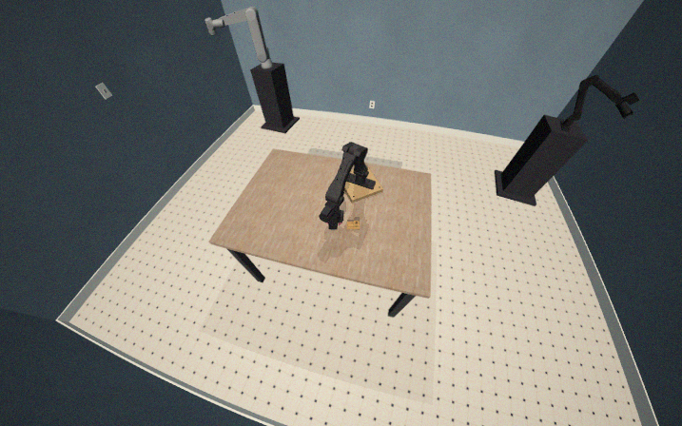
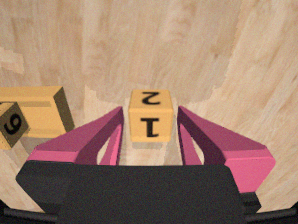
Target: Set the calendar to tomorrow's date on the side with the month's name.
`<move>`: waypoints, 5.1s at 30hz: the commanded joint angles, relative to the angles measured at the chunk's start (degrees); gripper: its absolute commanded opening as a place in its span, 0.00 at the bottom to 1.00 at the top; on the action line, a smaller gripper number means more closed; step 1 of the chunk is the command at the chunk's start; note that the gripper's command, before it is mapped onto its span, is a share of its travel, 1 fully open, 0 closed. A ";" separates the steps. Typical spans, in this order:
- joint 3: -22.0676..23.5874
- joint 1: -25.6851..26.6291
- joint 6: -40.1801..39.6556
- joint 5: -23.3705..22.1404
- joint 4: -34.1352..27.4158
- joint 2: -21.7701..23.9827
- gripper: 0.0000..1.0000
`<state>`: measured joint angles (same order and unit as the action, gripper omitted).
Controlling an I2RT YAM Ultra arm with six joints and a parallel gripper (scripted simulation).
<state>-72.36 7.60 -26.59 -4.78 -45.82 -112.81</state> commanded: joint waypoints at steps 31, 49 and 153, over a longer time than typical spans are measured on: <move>-13.19 1.81 -1.46 -0.30 -19.51 8.21 0.45; -12.97 1.80 -1.41 -0.27 -18.93 8.29 1.00; -9.18 0.56 -90.35 -0.23 -16.17 6.14 0.45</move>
<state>-82.63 8.51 -116.71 -4.75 -62.19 -106.74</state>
